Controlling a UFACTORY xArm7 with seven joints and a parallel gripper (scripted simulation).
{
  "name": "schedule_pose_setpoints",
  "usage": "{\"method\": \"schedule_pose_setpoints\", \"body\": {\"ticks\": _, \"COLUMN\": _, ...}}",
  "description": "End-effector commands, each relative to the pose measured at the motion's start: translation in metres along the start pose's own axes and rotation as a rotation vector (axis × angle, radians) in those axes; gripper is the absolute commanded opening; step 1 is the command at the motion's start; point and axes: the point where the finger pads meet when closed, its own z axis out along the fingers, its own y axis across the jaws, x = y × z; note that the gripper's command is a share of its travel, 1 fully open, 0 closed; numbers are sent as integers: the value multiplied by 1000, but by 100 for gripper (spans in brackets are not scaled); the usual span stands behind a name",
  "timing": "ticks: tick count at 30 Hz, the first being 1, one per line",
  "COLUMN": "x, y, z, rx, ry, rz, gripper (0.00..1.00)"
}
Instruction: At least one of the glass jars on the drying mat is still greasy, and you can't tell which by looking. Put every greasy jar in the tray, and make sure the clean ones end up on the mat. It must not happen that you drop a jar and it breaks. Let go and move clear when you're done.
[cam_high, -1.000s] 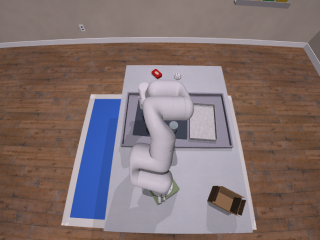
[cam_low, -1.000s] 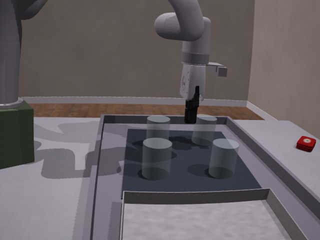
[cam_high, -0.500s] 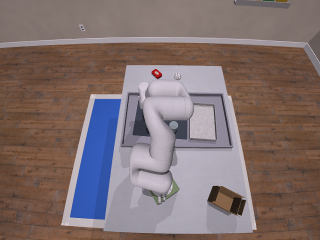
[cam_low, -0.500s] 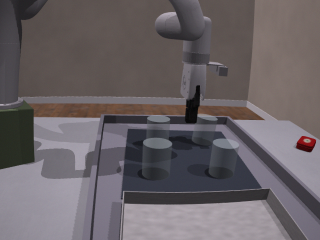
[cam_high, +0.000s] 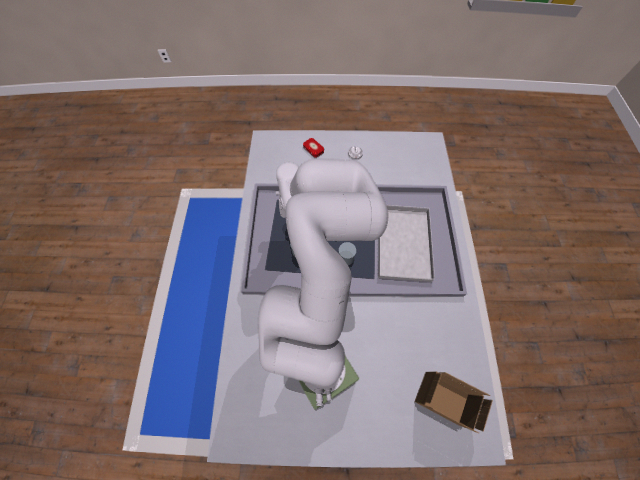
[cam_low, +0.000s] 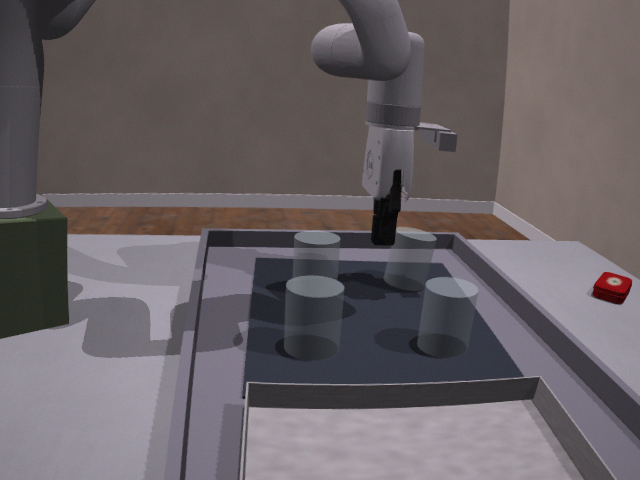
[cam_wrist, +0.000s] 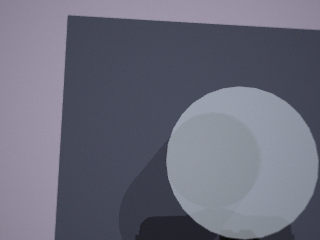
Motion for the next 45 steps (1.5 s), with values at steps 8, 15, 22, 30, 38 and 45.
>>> {"method": "schedule_pose_setpoints", "body": {"ticks": 8, "x": 3, "y": 0, "z": -2, "rx": 0, "ry": 4, "rz": 0, "gripper": 0}}
{"method": "schedule_pose_setpoints", "body": {"ticks": 15, "x": 4, "y": 0, "z": -3, "rx": 0, "ry": 4, "rz": 0, "gripper": 0}}
{"method": "schedule_pose_setpoints", "body": {"ticks": 22, "x": 2, "y": 0, "z": -3, "rx": 0, "ry": 4, "rz": 0, "gripper": 0}}
{"method": "schedule_pose_setpoints", "body": {"ticks": 30, "x": -13, "y": 0, "z": 1, "rx": 0, "ry": 4, "rz": 0, "gripper": 0}}
{"method": "schedule_pose_setpoints", "body": {"ticks": 38, "x": -23, "y": 0, "z": 4, "rx": 0, "ry": 4, "rz": 0, "gripper": 0}}
{"method": "schedule_pose_setpoints", "body": {"ticks": 45, "x": -23, "y": 0, "z": 4, "rx": 0, "ry": 4, "rz": 0, "gripper": 0}}
